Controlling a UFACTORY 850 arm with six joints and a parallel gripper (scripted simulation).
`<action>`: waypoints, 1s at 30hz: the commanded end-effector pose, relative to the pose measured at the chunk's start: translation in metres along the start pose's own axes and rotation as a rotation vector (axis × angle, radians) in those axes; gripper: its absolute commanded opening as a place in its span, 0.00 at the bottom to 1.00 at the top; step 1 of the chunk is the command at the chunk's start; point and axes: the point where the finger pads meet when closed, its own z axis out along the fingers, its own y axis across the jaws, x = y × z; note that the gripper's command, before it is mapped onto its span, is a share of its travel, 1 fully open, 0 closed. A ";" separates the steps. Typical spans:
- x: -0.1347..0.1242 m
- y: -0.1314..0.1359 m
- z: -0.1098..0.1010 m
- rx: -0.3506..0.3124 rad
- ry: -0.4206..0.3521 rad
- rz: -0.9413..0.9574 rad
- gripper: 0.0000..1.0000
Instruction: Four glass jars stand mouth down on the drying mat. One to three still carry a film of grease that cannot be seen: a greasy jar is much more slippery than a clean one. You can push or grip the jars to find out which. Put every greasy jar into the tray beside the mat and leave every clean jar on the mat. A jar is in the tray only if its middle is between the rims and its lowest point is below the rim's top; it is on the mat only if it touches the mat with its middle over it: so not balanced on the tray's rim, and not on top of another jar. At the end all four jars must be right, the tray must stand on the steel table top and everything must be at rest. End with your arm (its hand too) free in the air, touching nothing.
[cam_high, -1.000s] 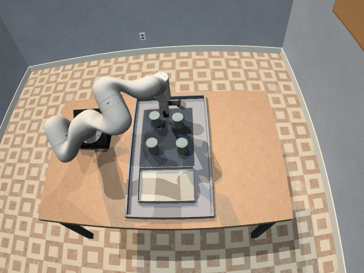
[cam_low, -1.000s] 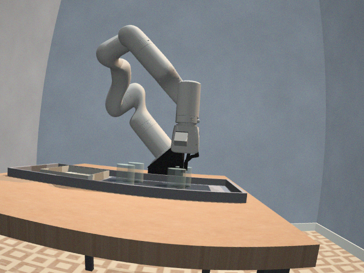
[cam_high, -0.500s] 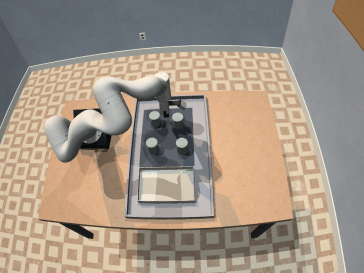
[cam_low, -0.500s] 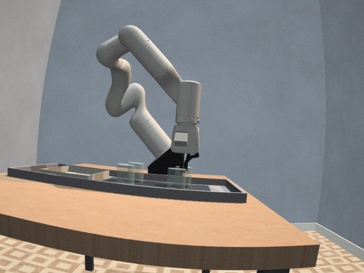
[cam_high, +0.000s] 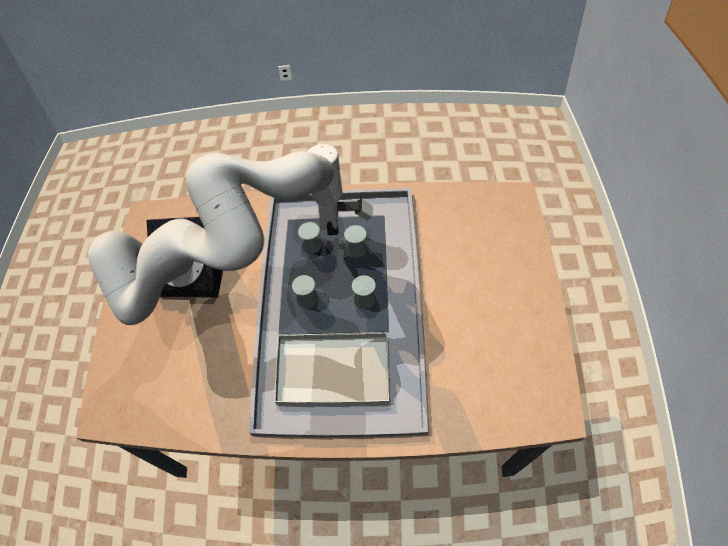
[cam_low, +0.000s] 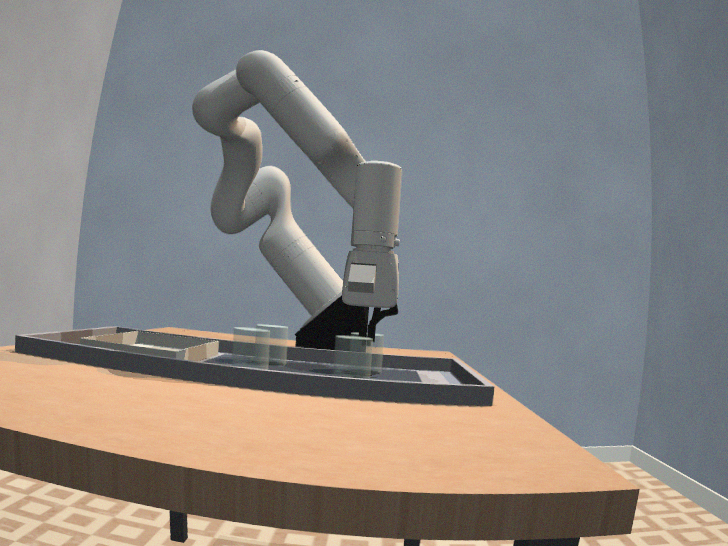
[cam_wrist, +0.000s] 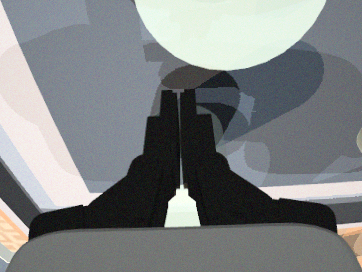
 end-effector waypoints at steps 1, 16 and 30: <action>0.001 0.000 -0.001 0.001 0.001 0.001 0.00; 0.001 0.000 -0.001 0.001 0.001 0.001 0.00; 0.001 0.000 -0.001 0.001 0.001 0.001 1.00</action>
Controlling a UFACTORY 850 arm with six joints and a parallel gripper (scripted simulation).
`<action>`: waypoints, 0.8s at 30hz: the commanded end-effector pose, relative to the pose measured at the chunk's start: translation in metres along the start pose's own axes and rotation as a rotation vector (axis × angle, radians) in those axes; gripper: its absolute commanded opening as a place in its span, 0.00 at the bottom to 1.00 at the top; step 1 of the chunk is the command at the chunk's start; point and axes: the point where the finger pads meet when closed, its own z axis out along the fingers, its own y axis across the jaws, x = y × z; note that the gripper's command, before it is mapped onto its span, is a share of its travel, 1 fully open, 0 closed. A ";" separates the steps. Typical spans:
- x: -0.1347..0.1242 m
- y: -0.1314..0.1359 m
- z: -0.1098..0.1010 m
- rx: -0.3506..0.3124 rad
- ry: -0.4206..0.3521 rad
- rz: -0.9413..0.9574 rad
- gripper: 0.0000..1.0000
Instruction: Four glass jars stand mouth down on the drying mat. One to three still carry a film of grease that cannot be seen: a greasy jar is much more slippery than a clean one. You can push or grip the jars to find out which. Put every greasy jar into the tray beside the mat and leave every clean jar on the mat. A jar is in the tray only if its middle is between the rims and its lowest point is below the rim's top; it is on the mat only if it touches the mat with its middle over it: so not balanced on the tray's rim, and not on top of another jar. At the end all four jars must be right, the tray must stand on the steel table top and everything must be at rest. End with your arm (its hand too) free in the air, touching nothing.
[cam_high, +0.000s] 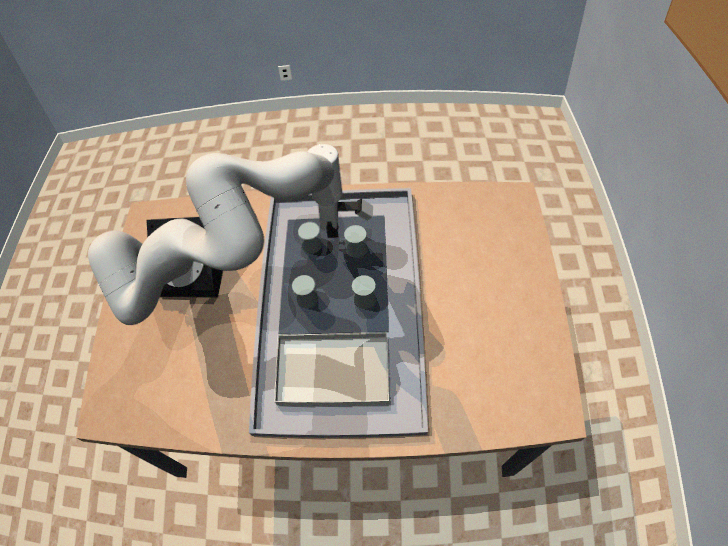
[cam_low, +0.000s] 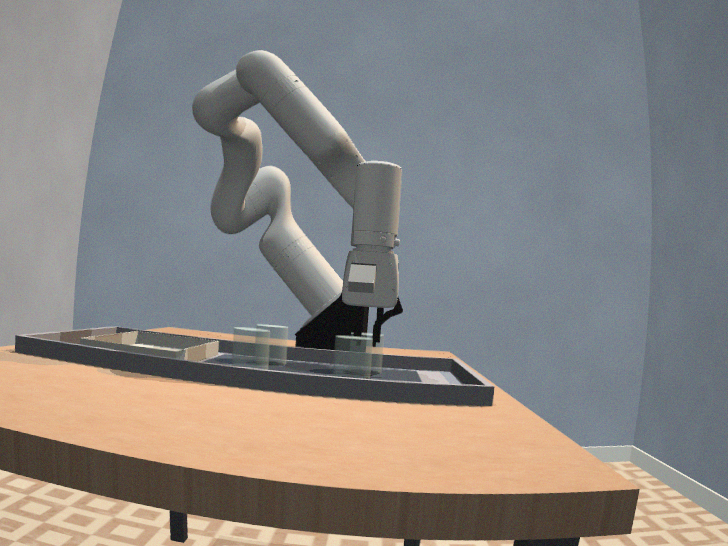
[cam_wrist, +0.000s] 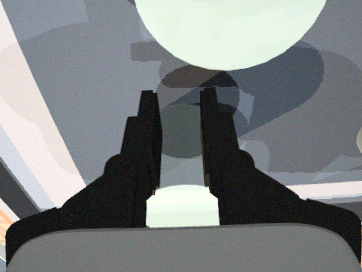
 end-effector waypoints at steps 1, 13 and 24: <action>0.001 0.000 -0.001 0.001 0.001 0.001 1.00; 0.001 0.000 -0.001 0.001 0.001 0.001 1.00; 0.001 0.000 -0.054 0.001 0.001 0.001 1.00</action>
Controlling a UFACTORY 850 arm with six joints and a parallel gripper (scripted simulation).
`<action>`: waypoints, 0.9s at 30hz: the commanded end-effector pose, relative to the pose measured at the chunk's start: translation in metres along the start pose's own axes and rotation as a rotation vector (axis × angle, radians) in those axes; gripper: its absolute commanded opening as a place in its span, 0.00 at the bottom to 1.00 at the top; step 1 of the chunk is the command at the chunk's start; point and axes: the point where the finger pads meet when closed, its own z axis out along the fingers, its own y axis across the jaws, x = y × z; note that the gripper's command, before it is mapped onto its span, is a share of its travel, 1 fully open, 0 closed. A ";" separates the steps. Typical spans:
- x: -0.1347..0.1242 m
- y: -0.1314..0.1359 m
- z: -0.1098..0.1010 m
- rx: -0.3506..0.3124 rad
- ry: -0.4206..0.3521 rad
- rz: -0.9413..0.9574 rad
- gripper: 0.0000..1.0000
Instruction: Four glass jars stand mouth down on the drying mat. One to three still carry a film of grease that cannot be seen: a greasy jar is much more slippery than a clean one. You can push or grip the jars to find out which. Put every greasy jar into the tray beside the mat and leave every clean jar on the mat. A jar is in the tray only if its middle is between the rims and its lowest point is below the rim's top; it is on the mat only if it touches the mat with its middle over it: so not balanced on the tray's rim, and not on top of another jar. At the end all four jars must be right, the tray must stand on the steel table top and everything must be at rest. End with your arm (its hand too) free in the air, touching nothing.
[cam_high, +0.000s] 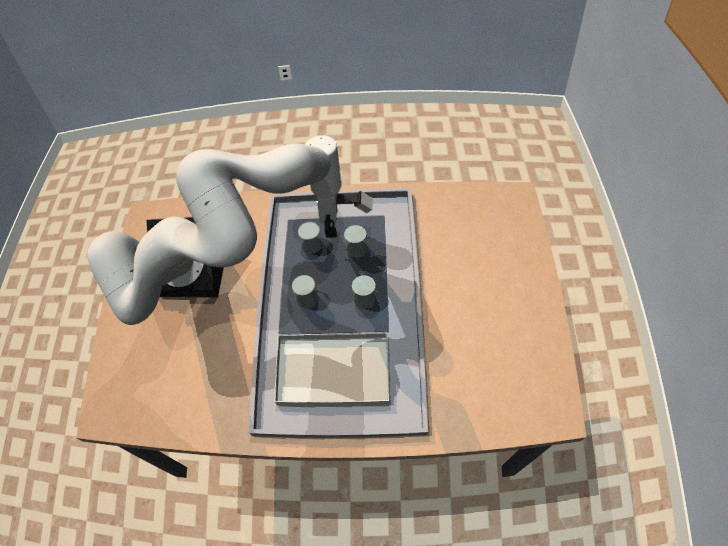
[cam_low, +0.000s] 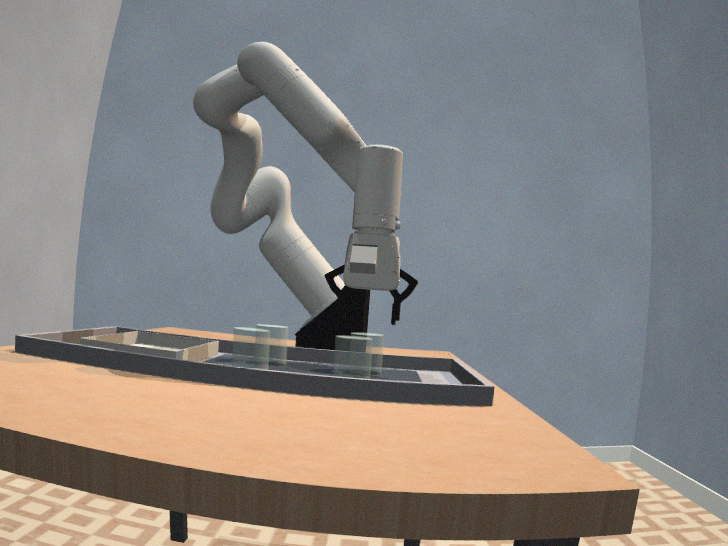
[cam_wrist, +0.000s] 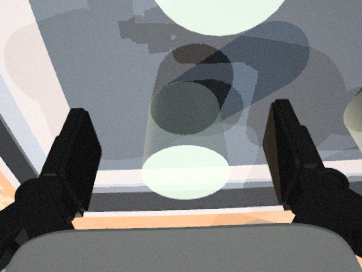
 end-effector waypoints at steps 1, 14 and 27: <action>0.001 0.000 -0.023 0.000 0.000 0.000 1.00; 0.028 0.061 -0.046 0.000 0.000 0.000 1.00; 0.065 0.144 -0.046 0.000 0.000 0.000 1.00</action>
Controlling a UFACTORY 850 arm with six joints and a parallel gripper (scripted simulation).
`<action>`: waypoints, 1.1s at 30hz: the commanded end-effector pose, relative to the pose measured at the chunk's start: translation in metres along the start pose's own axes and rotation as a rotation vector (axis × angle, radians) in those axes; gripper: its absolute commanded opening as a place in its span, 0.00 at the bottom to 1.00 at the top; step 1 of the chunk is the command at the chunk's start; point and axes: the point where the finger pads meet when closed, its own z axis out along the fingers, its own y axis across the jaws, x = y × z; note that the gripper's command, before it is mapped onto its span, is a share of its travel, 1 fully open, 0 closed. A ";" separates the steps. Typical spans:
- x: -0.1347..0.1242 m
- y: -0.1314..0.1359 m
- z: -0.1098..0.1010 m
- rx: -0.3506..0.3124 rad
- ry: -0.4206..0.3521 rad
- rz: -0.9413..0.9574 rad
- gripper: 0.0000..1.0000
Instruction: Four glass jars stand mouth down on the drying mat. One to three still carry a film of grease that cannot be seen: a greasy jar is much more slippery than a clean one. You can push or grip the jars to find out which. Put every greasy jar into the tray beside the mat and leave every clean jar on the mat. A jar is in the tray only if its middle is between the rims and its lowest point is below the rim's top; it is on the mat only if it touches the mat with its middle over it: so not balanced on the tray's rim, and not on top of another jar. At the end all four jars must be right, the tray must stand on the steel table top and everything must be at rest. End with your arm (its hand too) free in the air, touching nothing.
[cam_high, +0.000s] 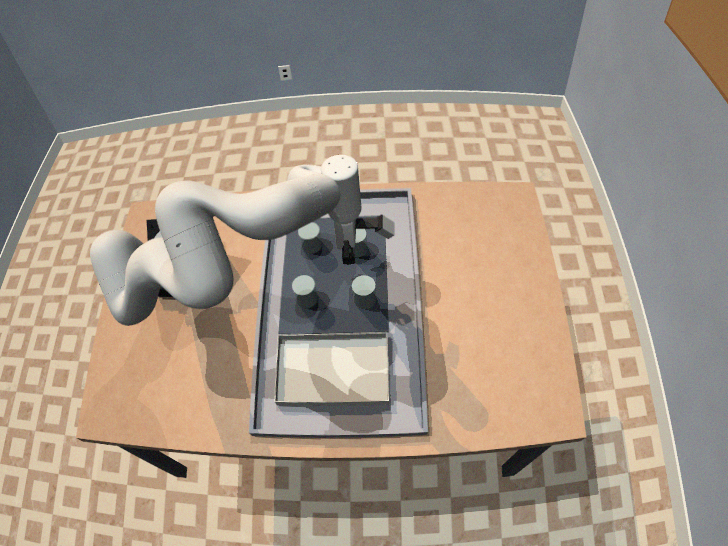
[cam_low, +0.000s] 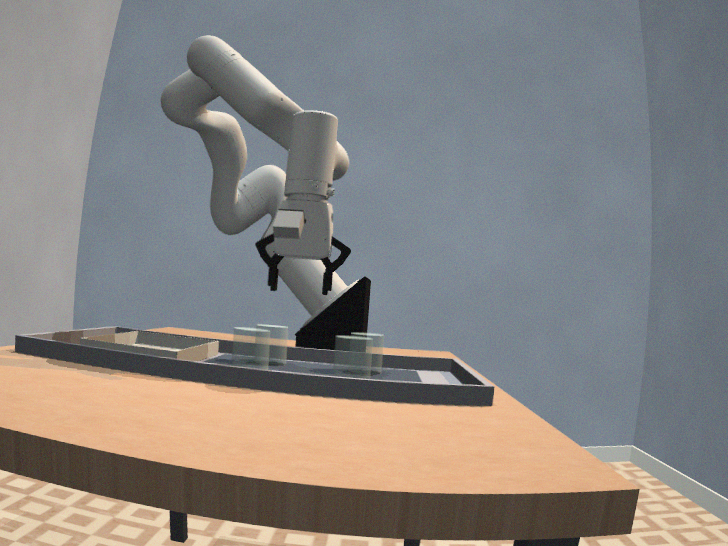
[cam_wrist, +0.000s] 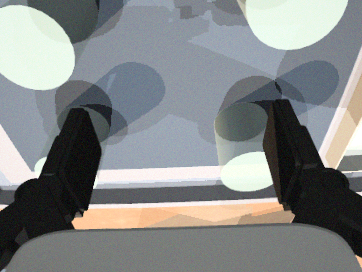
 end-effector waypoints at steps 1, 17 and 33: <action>0.014 0.028 -0.001 0.002 0.001 0.000 1.00; 0.034 0.074 0.048 0.002 0.001 0.000 1.00; 0.034 0.074 0.066 0.002 0.001 0.000 1.00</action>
